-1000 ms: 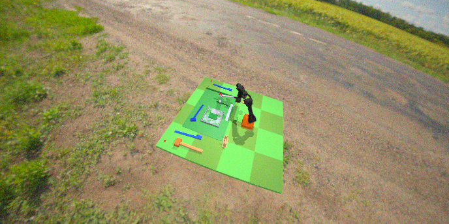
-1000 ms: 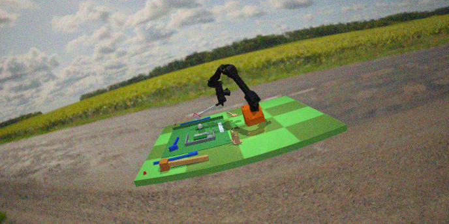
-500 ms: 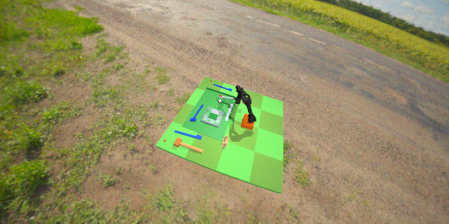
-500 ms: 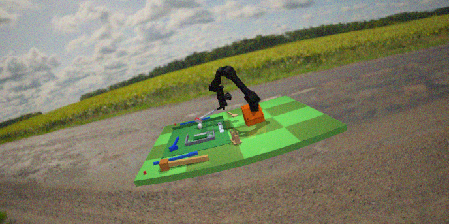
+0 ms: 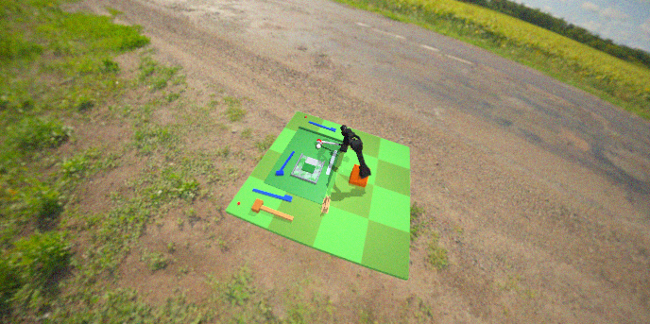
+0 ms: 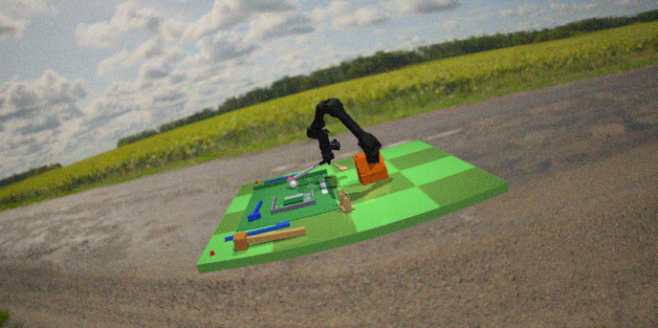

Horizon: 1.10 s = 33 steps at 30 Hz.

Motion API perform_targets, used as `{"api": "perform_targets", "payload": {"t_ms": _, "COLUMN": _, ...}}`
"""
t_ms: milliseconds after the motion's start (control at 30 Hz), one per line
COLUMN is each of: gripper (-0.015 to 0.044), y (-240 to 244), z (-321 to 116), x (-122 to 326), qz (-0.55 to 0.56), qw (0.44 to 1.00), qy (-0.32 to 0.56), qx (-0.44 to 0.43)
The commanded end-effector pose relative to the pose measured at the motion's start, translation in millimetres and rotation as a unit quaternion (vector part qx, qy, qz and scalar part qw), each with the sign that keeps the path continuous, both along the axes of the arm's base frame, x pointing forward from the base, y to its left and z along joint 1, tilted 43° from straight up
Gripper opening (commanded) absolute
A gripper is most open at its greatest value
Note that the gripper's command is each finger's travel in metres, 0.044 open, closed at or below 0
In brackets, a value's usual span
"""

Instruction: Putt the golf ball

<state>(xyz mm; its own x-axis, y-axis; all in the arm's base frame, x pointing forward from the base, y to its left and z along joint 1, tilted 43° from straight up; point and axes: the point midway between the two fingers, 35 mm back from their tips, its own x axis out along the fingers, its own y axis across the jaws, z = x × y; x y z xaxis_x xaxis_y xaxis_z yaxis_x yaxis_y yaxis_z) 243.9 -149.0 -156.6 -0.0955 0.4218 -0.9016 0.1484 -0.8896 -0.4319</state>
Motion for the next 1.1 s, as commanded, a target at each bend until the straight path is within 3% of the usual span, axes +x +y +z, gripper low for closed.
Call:
{"api": "perform_targets", "payload": {"t_ms": 0, "gripper": 0.0000, "y": 2.9, "z": -3.5, "x": -0.1, "qz": -0.004, "qw": 1.000, "qy": -0.002, "qx": 0.003}}
{"api": "perform_targets", "payload": {"t_ms": 1067, "gripper": 0.0000, "y": -17.8, "z": -22.7, "x": 2.0, "qz": -0.004, "qw": 1.000, "qy": -0.001, "qx": 0.005}}
